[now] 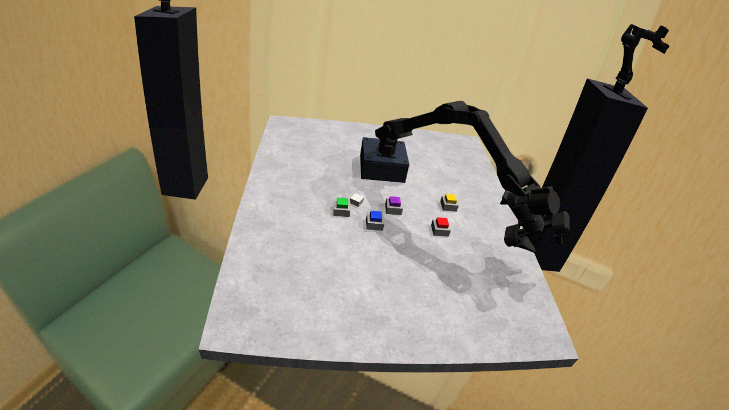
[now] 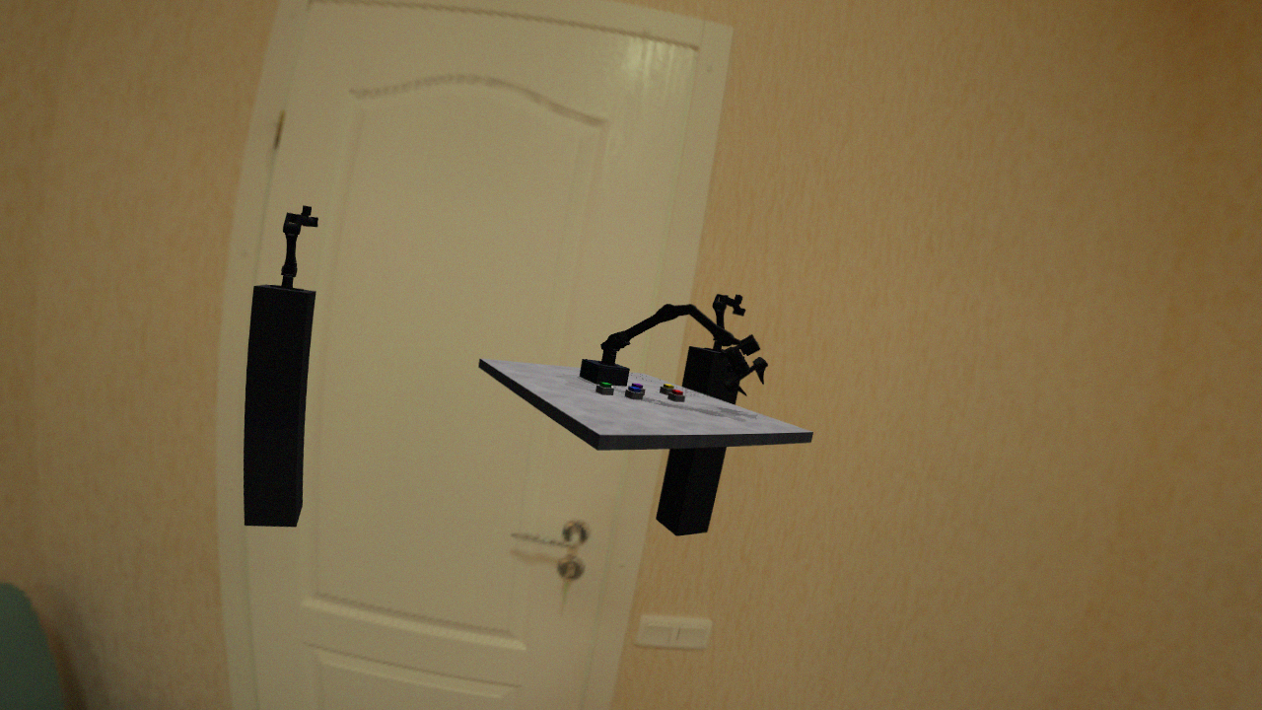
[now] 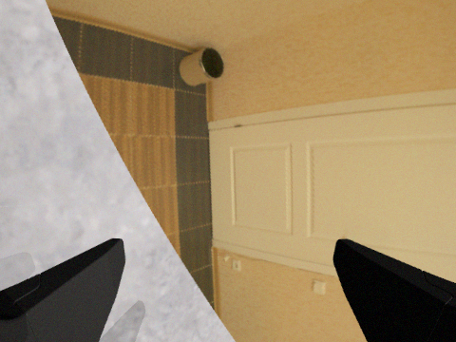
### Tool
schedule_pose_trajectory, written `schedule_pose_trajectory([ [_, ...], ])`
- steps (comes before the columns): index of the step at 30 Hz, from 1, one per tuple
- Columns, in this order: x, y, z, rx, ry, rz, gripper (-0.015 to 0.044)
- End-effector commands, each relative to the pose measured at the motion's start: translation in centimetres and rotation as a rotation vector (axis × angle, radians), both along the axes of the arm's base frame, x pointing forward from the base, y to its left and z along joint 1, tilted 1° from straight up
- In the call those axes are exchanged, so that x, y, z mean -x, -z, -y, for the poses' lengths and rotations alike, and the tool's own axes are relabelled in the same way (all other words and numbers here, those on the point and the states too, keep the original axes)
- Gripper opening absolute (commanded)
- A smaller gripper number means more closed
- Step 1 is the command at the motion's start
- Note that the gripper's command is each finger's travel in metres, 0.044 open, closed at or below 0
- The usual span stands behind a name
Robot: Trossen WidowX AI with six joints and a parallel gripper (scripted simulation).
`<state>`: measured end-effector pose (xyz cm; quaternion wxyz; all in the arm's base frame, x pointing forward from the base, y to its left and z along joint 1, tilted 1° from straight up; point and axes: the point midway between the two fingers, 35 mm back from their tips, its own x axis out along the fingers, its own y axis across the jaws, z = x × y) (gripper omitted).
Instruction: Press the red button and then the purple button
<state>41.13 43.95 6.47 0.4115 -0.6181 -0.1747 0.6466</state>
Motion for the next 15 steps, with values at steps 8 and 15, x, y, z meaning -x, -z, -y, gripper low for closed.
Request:
schedule_pose_trajectory([
  [8, 3.0, -1.3, 10.4, 0.158, 0.919, -0.704, 0.04],
  [15, 4.7, -1.6, 13.9, 0.182, 1.242, -0.875, 0.04],
])
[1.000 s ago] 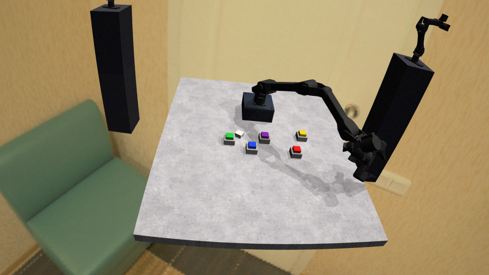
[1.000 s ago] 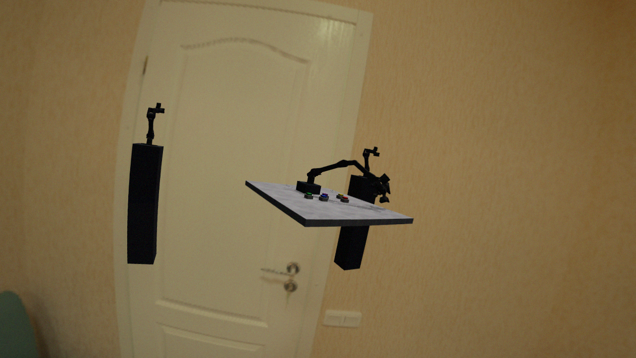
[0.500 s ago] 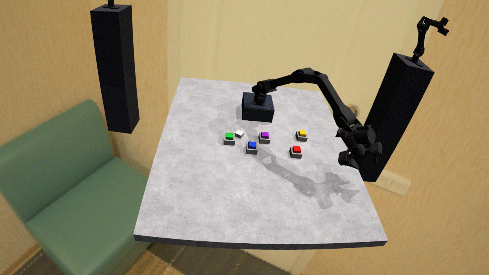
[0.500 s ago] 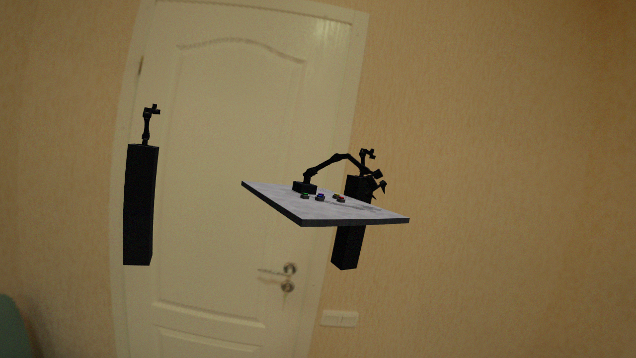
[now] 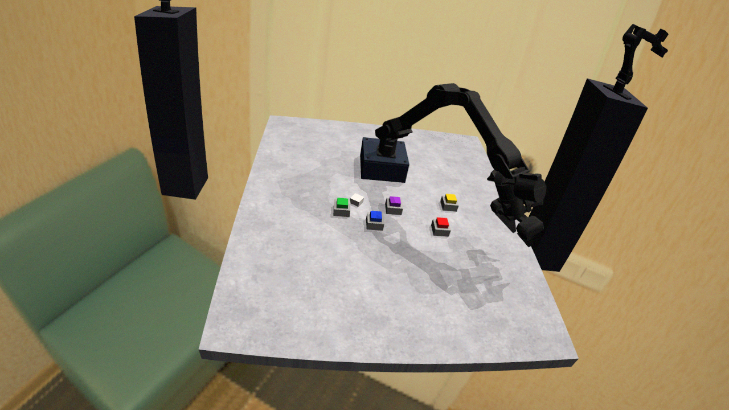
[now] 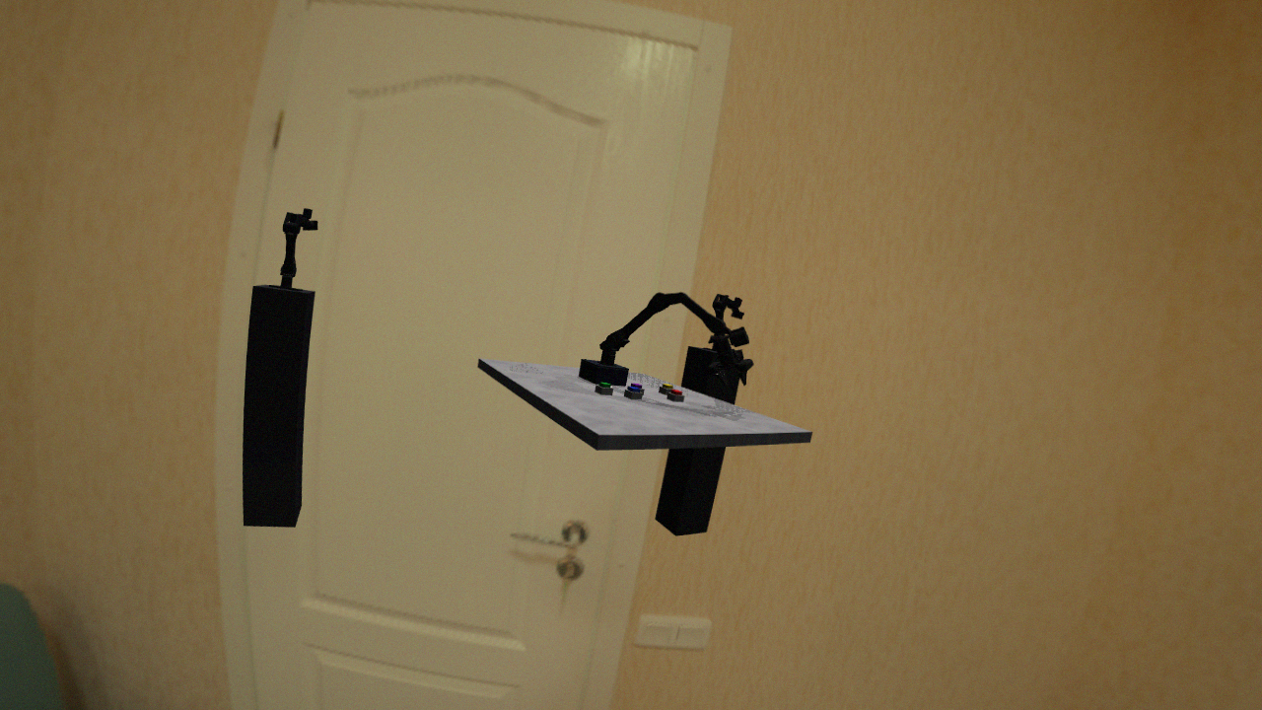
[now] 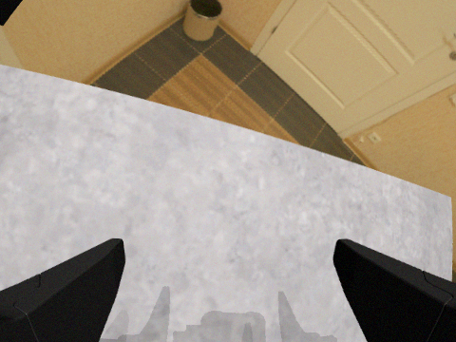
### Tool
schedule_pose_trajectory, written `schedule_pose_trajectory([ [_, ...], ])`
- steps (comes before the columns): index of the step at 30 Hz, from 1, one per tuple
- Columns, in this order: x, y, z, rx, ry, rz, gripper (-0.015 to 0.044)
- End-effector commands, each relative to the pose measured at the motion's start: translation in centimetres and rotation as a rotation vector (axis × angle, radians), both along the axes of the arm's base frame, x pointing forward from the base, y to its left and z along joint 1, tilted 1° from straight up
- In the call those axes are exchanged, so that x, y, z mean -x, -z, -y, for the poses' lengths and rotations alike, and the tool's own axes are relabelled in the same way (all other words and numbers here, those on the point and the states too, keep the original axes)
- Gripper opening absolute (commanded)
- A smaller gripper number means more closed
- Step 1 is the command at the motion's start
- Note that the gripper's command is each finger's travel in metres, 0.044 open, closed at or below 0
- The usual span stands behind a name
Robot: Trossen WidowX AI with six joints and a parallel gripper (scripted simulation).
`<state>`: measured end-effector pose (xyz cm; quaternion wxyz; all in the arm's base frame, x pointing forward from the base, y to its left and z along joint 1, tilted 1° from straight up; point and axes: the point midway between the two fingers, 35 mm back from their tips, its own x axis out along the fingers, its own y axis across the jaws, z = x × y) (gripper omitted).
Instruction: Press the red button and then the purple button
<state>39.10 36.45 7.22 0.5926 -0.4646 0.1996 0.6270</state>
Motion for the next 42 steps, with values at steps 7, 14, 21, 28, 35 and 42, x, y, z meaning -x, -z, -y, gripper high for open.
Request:
schedule_pose_trajectory([
  [7, 4.6, -1.2, 10.0, 0.16, 0.889, -0.45, 0.04],
  [14, 6.9, -1.6, 13.8, 0.209, 1.245, -0.558, 0.04],
  [21, 9.5, -2.0, 17.6, 0.244, 1.614, -0.625, 0.04],
  [28, 10.5, -2.2, 18.8, 0.251, 1.739, -0.637, 0.04],
  [35, 10.5, -2.2, 18.8, 0.251, 1.739, -0.637, 0.04],
  [42, 10.2, 1.7, 18.7, 0.251, 1.739, -0.637, 0.0295],
])
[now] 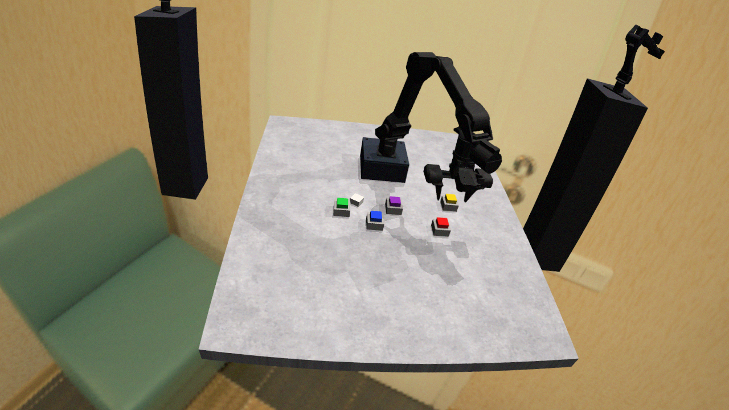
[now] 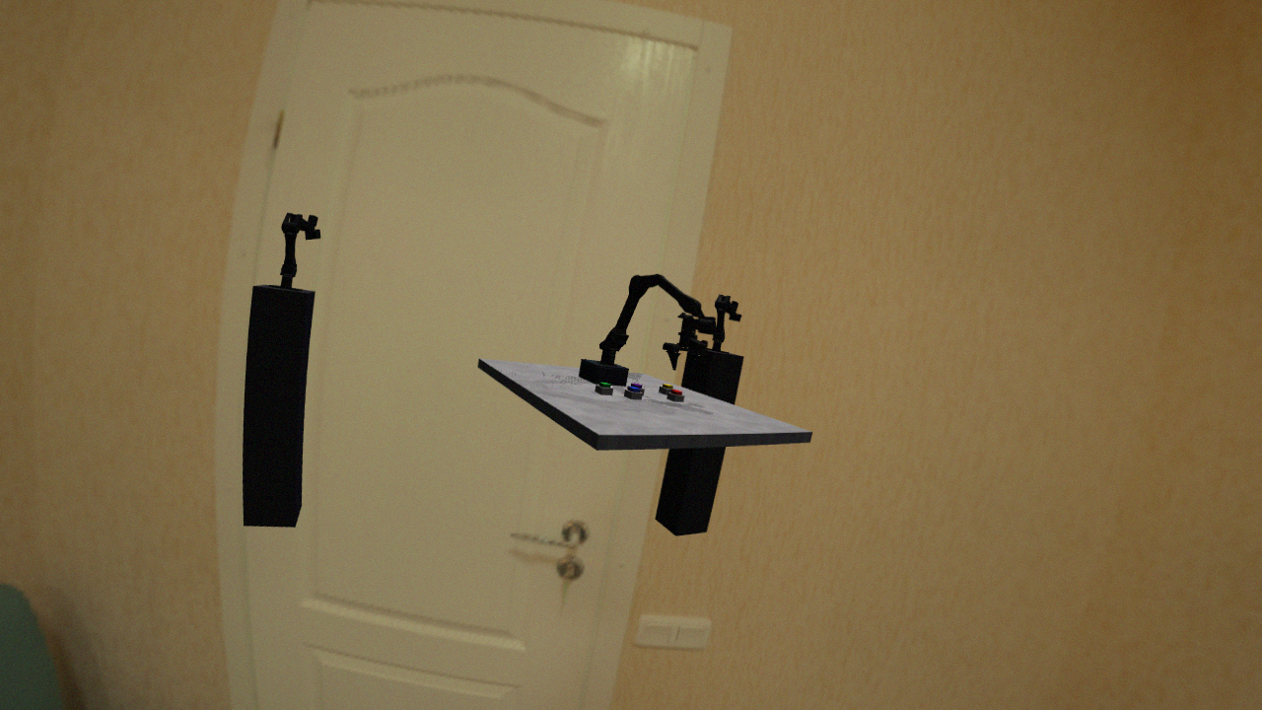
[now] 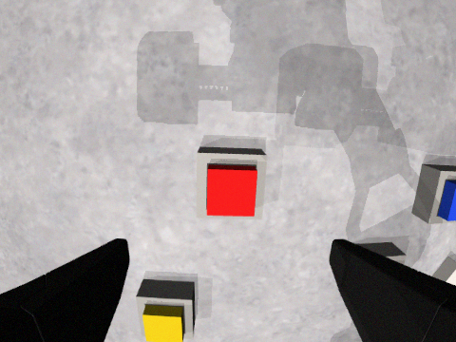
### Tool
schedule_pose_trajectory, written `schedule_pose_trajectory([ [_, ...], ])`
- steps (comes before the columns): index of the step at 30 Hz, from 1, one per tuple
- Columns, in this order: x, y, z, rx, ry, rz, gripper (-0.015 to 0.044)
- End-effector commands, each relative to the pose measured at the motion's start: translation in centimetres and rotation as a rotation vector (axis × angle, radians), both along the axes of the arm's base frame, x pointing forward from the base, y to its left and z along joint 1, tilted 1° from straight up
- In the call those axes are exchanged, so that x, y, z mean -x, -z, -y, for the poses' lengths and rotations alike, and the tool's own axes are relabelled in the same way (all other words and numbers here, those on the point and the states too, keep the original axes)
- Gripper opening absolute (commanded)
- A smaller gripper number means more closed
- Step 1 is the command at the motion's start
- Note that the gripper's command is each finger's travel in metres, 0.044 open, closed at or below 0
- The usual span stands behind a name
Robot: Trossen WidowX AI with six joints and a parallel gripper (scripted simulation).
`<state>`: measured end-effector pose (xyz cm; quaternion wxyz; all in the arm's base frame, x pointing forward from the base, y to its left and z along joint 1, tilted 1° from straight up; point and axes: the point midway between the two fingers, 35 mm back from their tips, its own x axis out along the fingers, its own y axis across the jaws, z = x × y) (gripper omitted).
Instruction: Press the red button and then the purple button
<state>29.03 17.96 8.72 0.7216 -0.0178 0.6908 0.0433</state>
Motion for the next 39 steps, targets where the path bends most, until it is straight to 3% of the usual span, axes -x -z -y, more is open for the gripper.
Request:
schedule_pose_trajectory([
  [1, 0.2, 4.5, 0.2, 0.014, 0.01, -0.015, 0.0269],
  [11, 0.2, 5.4, 0.2, 0.014, 0.01, -0.015, 0.002],
  [39, 0.2, 8.2, 0.1, 0.014, 0.01, -0.015, 0.002],
])
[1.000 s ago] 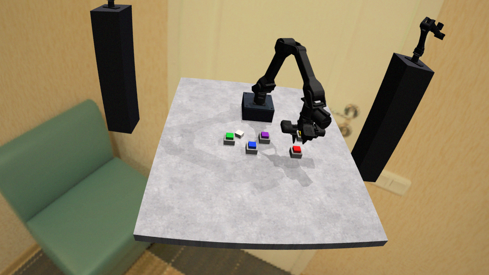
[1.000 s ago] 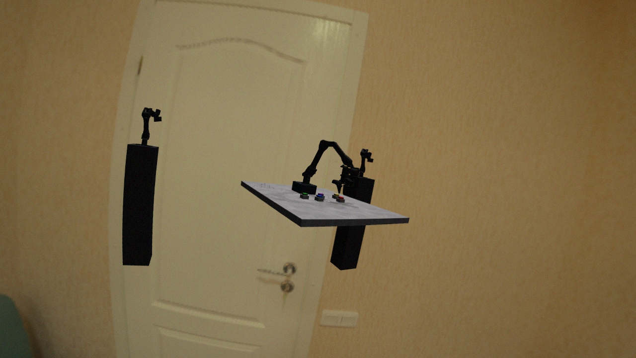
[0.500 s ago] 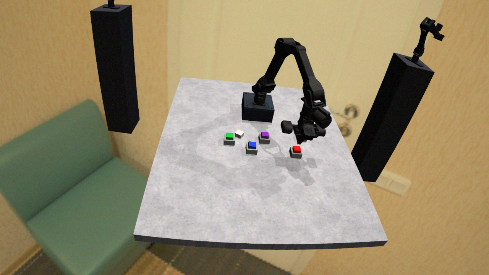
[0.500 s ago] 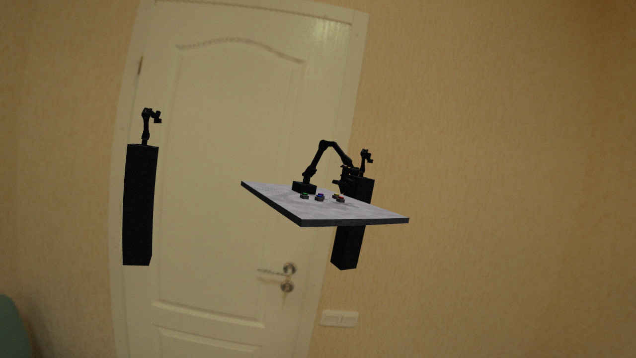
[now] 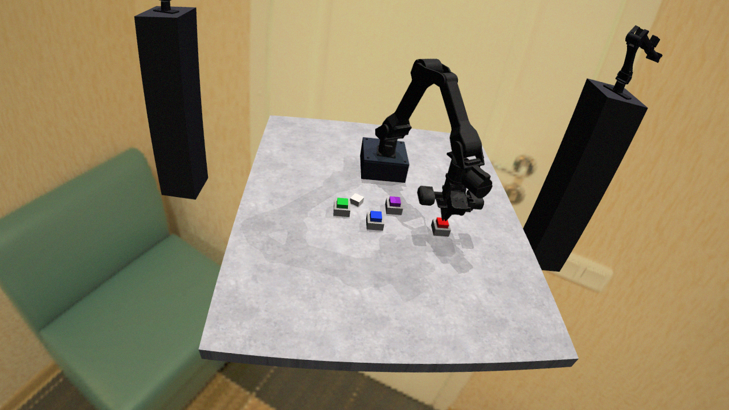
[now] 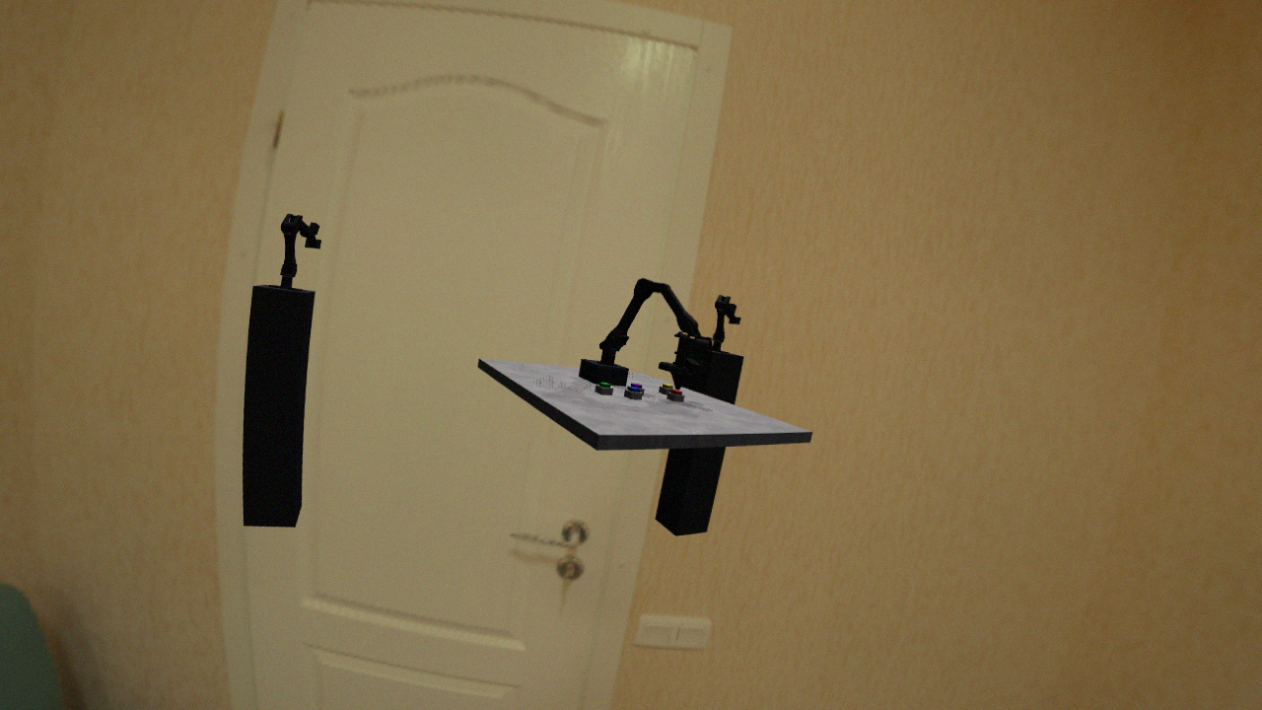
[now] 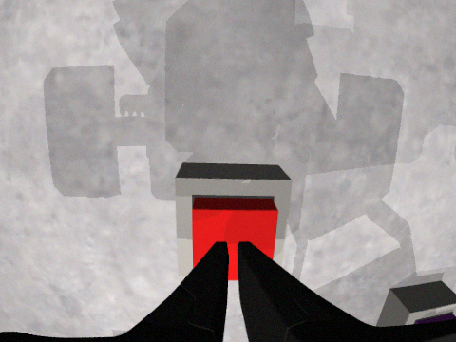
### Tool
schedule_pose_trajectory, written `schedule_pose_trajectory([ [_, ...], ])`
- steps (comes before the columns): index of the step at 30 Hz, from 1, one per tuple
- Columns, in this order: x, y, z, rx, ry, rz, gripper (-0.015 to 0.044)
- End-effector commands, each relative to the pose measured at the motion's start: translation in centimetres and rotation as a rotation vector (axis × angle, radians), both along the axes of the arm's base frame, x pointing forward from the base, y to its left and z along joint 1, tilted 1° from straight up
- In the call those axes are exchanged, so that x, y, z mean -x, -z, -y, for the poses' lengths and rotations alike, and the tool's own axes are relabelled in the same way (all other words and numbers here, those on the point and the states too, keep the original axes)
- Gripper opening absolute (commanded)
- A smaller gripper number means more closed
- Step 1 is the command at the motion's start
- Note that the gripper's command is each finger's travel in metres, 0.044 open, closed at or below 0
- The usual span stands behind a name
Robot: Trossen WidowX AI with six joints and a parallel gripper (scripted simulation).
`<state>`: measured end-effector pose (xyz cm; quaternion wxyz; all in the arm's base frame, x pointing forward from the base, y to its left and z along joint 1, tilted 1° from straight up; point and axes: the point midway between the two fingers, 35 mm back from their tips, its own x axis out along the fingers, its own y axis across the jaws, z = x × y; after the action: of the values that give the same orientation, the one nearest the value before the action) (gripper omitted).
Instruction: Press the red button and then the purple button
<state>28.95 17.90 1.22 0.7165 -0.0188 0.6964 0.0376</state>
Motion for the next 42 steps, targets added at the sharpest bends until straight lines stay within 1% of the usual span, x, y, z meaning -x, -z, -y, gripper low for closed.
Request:
schedule_pose_trajectory([
  [1, 0.1, 0.8, 0.1, 0.004, 0.004, 0.0, 0.002],
  [24, 0.1, 1.3, 0.1, 0.004, 0.004, 0.0, 0.002],
  [28, 0.2, -2.1, 0.2, 0.004, 0.004, 0.0, 0.002],
  [34, 0.1, -2.3, 0.1, 0.004, 0.004, 0.0, 0.002],
  [39, 0.3, -8.0, 0.3, 0.004, 0.004, 0.0, 0.002],
  [42, 0.3, -8.2, 0.3, 0.004, 0.004, 0.0, 0.002],
])
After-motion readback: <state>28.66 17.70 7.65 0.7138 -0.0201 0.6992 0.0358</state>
